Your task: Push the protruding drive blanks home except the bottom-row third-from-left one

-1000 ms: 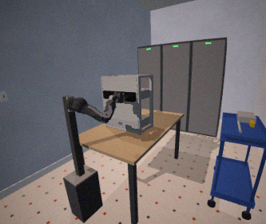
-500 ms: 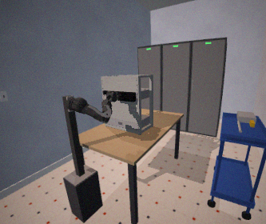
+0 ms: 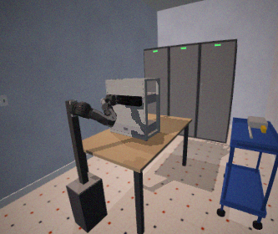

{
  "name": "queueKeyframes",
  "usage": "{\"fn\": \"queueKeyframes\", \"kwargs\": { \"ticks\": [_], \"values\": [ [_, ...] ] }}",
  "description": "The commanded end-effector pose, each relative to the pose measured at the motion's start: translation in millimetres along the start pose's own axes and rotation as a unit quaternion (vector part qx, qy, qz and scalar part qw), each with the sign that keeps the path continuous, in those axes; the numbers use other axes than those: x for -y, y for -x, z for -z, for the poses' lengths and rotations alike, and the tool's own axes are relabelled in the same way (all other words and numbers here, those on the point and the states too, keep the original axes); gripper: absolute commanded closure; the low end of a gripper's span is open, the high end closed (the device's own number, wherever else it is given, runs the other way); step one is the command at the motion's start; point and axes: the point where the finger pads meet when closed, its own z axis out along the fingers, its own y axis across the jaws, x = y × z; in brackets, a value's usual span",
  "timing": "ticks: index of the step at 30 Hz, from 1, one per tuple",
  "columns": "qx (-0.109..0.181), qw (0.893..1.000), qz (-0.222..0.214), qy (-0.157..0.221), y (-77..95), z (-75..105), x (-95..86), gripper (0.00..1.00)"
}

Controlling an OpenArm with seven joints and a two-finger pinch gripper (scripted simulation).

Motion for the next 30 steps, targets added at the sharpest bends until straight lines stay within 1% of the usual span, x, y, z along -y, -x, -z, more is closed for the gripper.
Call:
{"fn": "queueKeyframes", "kwargs": {
  "ticks": [1, 3, 4, 6, 10, 13, 15, 30],
  "values": [
    [0.003, 1.000, -0.001, -0.002, 1.6, -2.8, 0.2, 1.00],
    [0.003, 1.000, -0.001, -0.002, 1.6, -2.8, 0.2, 1.00],
    [0.003, 1.000, -0.001, -0.002, 1.7, -6.6, 0.3, 1.00],
    [0.003, 1.000, -0.001, -0.002, 1.7, -18.4, 0.4, 1.00],
    [0.003, 1.000, -0.002, 0.002, 1.9, -47.8, -0.8, 1.00],
    [0.003, 1.000, -0.002, -0.003, 2.0, -61.9, 0.8, 1.00],
    [0.003, 1.000, -0.002, -0.003, 2.0, -64.7, 0.8, 1.00],
    [0.002, 1.000, -0.002, -0.002, 1.5, -64.4, 0.2, 1.00]
  ]
}}
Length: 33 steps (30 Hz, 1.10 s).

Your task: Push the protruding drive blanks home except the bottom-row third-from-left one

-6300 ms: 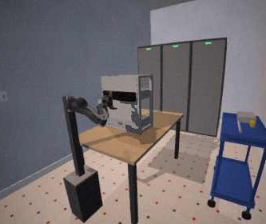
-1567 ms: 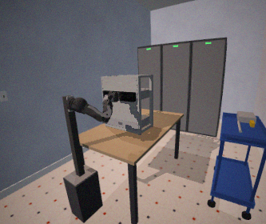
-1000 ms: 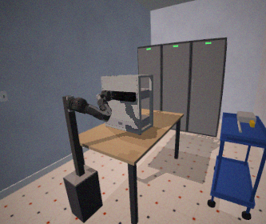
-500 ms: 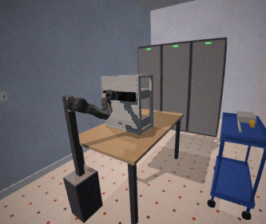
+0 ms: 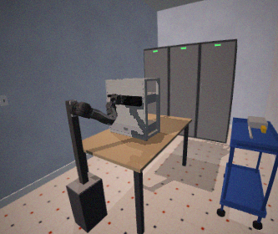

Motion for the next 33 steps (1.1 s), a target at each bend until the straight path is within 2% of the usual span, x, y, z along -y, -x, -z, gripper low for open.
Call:
{"fn": "queueKeyframes", "kwargs": {
  "ticks": [1, 26, 33],
  "values": [
    [-0.002, 1.000, -0.002, 0.006, -0.3, 0.4, -3.8, 1.00],
    [-0.002, 1.000, -0.002, 0.006, 0.5, 0.8, -5.9, 1.00],
    [-0.001, 1.000, -0.002, 0.005, 1.8, -9.4, -4.5, 1.00]
  ]
}}
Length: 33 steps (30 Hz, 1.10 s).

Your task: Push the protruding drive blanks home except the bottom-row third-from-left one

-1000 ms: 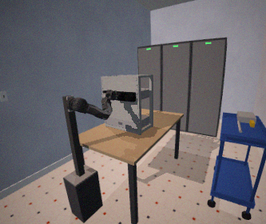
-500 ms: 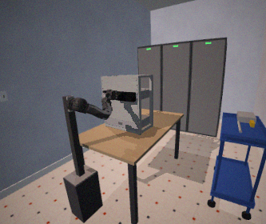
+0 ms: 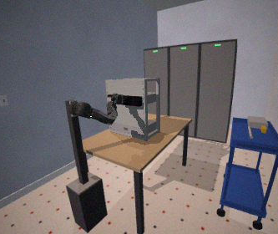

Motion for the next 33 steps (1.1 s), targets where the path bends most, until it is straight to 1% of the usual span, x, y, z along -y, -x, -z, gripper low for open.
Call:
{"fn": "queueKeyframes", "kwargs": {
  "ticks": [1, 10, 17, 27, 33],
  "values": [
    [-0.003, 1.000, -0.001, 0.007, -0.5, -1.2, -3.8, 1.00],
    [-0.003, 1.000, -0.001, 0.007, -0.5, -1.3, -3.8, 1.00],
    [-0.003, 1.000, -0.001, 0.006, -2.0, -11.1, -5.5, 1.00],
    [-0.003, 1.000, -0.001, 0.006, -2.0, -11.3, -5.6, 1.00],
    [-0.003, 1.000, -0.001, 0.006, -3.4, -20.4, -7.2, 1.00]
  ]
}}
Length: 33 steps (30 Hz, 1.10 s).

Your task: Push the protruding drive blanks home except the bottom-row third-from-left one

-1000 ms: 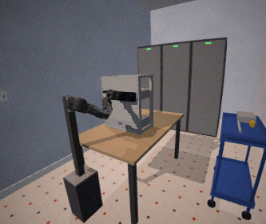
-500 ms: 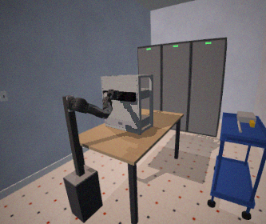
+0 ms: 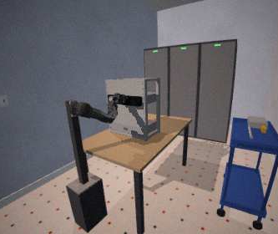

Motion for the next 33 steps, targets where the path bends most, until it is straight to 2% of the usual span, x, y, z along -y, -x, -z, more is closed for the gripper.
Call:
{"fn": "queueKeyframes", "kwargs": {
  "ticks": [1, 33],
  "values": [
    [-0.007, 1.000, 0.003, 0.014, -3.3, -1.0, -6.9, 1.00],
    [-0.008, 1.000, 0.003, 0.014, -4.9, -3.9, -8.9, 1.00]
  ]
}}
